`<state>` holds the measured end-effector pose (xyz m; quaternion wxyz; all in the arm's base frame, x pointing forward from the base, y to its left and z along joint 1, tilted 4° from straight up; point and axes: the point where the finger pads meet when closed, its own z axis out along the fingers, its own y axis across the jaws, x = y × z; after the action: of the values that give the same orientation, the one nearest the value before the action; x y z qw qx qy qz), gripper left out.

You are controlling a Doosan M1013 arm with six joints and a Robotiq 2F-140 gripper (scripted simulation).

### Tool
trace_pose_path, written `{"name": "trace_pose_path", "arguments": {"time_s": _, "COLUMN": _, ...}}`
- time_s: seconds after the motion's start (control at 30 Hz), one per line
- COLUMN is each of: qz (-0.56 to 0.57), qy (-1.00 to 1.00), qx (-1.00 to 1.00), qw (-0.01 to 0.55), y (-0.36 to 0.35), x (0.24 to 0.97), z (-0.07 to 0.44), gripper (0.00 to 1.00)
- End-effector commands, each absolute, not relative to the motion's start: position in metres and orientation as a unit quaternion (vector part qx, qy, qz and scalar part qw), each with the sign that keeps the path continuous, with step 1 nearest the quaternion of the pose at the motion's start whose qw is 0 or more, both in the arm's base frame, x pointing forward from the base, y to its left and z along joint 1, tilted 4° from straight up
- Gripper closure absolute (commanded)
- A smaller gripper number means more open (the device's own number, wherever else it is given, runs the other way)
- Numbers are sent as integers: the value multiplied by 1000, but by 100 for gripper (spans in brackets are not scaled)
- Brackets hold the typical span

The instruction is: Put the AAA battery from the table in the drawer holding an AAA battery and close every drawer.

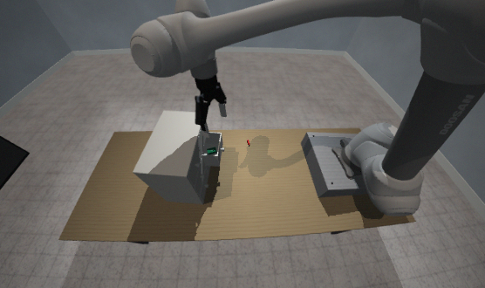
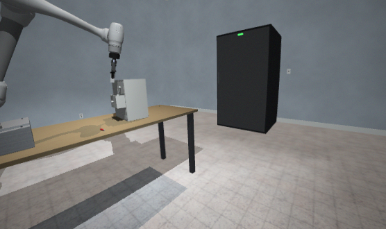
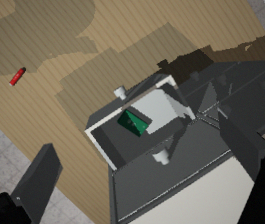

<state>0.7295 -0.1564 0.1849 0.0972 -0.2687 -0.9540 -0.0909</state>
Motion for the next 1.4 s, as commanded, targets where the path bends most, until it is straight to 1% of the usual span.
{"name": "trace_pose_path", "arguments": {"time_s": 0.0, "qz": -91, "qy": -954, "qx": -269, "qw": 97, "y": -156, "x": 729, "z": 185, "gripper": 0}}
{"name": "trace_pose_path", "arguments": {"time_s": 1.1, "qz": -88, "qy": -956, "qx": -263, "qw": 95, "y": -156, "x": 726, "z": 189, "gripper": 0}}
{"name": "trace_pose_path", "arguments": {"time_s": 1.37, "qz": -56, "qy": -973, "qx": -210, "qw": 74, "y": -148, "x": 695, "z": 226, "gripper": 0}}
